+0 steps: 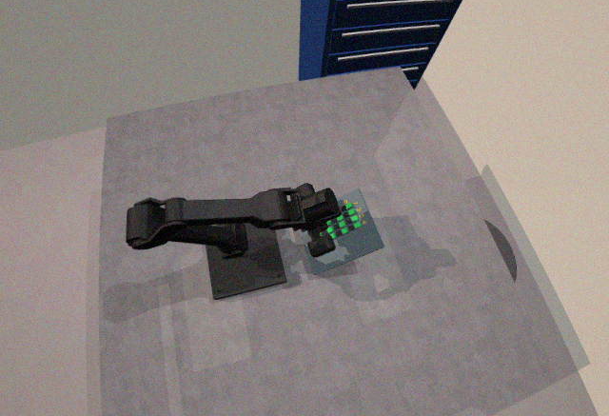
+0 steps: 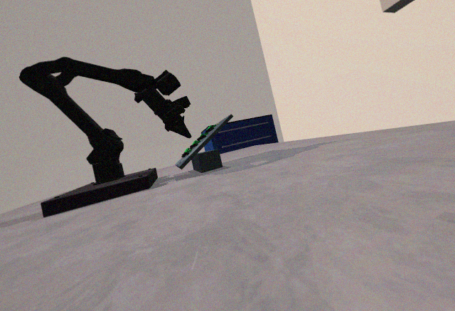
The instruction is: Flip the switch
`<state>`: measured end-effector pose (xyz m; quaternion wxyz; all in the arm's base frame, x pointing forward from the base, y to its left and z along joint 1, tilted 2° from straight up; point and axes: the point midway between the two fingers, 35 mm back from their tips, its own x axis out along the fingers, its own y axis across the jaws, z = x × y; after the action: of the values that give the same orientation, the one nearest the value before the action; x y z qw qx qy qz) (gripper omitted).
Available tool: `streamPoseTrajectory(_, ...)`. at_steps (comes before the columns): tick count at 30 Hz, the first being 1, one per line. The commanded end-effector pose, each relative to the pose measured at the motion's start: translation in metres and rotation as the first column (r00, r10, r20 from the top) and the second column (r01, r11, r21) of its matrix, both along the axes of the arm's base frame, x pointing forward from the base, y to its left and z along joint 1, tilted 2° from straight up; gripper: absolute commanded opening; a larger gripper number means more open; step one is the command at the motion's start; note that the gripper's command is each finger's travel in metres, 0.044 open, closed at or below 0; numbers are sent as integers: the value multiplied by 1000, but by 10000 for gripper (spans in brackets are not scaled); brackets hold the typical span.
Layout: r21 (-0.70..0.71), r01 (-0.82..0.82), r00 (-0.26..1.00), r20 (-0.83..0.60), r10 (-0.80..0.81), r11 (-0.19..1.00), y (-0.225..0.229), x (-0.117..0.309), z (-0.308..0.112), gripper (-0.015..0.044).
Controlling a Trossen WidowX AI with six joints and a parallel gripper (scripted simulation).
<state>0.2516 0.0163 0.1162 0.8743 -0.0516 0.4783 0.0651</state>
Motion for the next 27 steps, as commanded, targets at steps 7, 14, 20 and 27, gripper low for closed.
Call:
streamPoseTrajectory(7,-3,5,1000,-6,-5,1000,0,6,-11,0)
streamPoseTrajectory(14,-3,5,1000,-5,-5,1000,0,9,-16,0)
streamPoseTrajectory(20,-3,5,1000,-5,-5,1000,0,9,-16,0)
streamPoseTrajectory(27,-3,5,1000,-5,-5,1000,0,9,-16,0)
